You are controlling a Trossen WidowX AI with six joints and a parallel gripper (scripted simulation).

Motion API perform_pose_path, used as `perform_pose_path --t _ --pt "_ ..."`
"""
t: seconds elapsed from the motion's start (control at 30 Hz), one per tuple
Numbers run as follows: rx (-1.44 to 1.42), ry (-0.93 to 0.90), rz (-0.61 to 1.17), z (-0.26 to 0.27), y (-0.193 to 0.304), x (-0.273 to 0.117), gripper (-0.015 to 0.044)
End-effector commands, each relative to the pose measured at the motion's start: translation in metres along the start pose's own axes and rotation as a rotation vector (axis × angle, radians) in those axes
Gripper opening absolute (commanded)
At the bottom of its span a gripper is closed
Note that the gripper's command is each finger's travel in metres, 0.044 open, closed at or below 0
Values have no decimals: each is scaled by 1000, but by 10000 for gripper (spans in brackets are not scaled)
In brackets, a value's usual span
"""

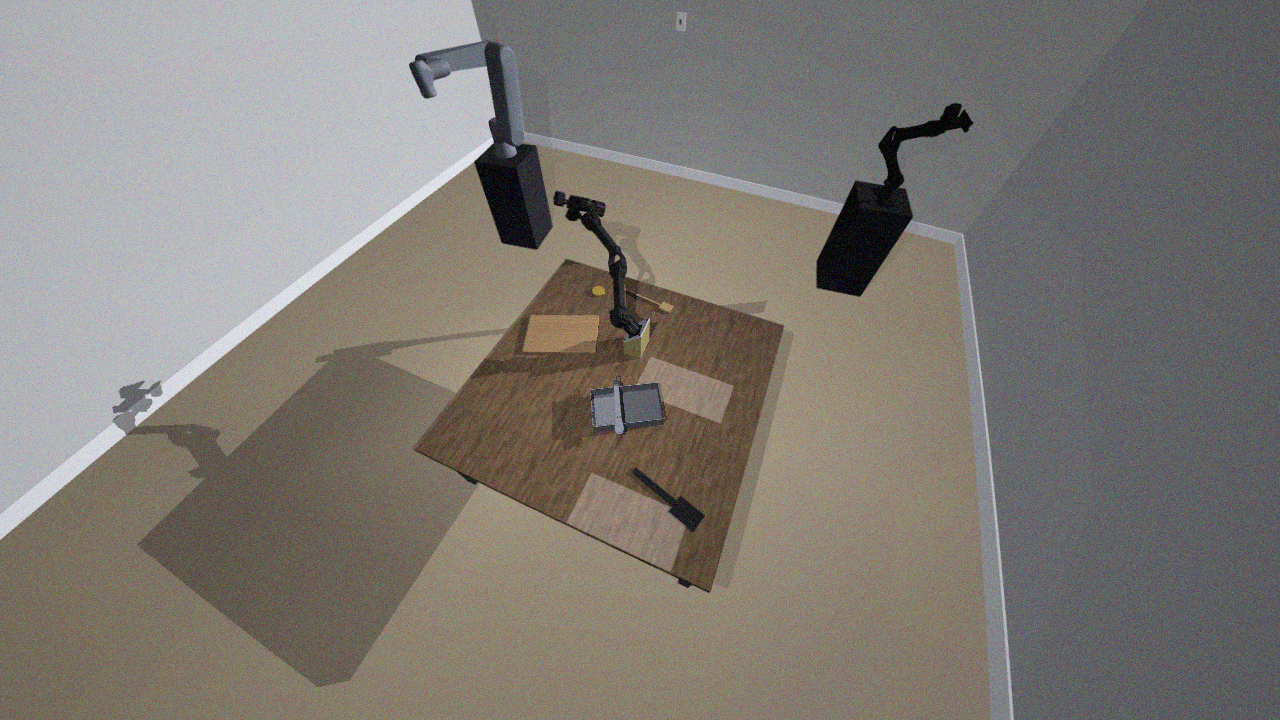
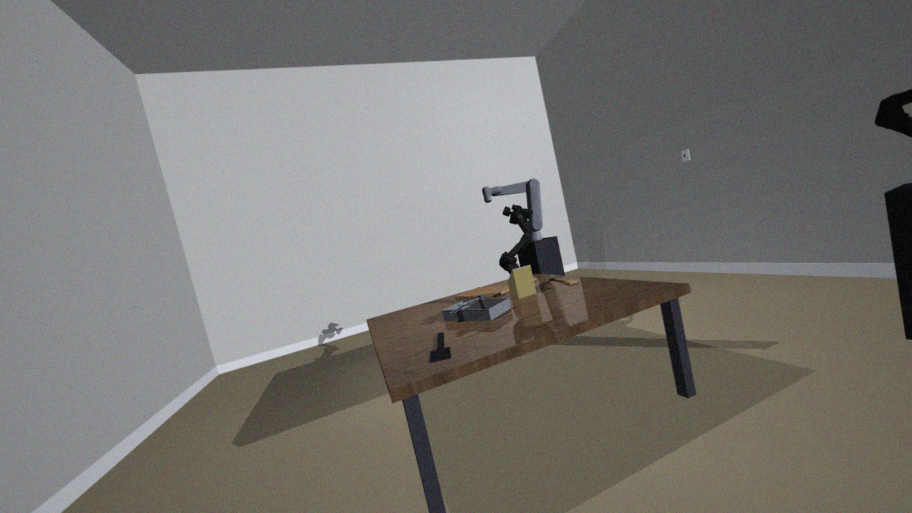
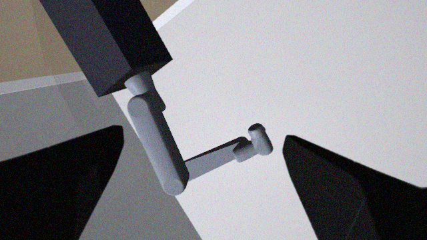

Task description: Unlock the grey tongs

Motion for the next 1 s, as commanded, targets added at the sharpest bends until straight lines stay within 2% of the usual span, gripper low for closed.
perform_pose_path --t 0.0,0.13,0.17,0.77,0.97 --pt "-6 4 4 -2 0 0 374" --pt "-54 33 9 -16 -3 -1 269" --pt "-74 39 11 -20 -4 -1 260" --pt "-300 155 88 -78 -16 -10 260" --pt "-474 243 124 -123 -30 -21 260"
Point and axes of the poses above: the point midway between the two fingers, 35 mm back from their tips, its own x axis out along the fingers, its own z axis across the jaws, y = z × x, the point moved 7 cm from there along -x, back along the fingers, and after that the axes turned 7 degrees about x, right-handed, at the moved point
